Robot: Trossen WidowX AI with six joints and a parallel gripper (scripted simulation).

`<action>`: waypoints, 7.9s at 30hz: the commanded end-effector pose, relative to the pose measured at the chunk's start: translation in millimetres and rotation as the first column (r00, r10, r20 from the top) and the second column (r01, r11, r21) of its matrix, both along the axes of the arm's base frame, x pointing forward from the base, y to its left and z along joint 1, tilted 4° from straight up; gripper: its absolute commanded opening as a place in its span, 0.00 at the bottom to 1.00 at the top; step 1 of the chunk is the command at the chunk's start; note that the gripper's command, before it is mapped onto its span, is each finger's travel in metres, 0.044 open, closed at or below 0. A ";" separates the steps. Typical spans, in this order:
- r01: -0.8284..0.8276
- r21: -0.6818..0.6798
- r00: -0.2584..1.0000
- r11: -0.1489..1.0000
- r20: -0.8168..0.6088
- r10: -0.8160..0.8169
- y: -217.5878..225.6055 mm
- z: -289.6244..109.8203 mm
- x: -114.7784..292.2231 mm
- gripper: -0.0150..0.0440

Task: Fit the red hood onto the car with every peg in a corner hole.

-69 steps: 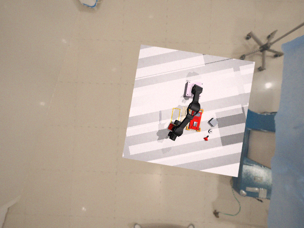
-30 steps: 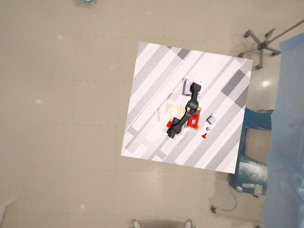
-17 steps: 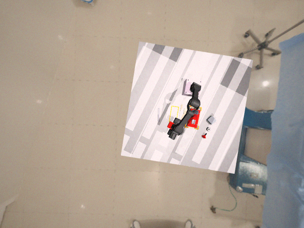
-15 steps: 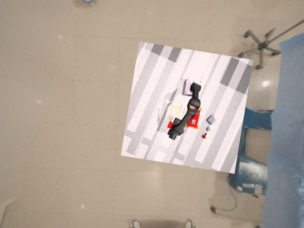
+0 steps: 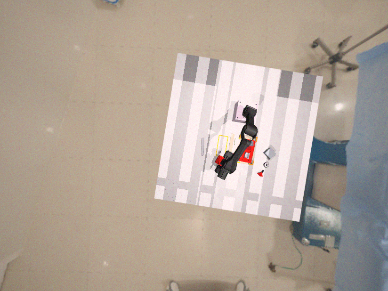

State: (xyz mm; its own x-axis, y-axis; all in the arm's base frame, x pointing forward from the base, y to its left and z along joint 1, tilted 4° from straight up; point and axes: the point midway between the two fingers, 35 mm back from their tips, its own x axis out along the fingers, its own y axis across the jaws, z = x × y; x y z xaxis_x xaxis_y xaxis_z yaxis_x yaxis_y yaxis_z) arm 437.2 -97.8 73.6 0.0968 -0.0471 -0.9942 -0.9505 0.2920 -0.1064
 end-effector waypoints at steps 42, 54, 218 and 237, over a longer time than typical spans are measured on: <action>0.857 0.111 0.510 0.504 -0.031 -0.860 189.1 -9.3 -75.0 0.25; 0.938 0.123 0.330 0.323 -0.047 -0.943 217.3 -13.2 -99.9 0.25; 0.937 0.123 0.336 0.328 -0.046 -0.941 213.8 -86.6 -91.8 0.25; 0.938 0.131 0.331 0.323 -0.046 -0.943 214.0 -84.2 -90.6 0.92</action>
State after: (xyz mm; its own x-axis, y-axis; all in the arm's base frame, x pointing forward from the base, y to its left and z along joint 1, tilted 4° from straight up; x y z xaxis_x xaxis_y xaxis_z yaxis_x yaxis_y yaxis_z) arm 346.6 116.1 -10.7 0.0957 -0.0210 -0.9952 -0.0290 0.9993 -0.0238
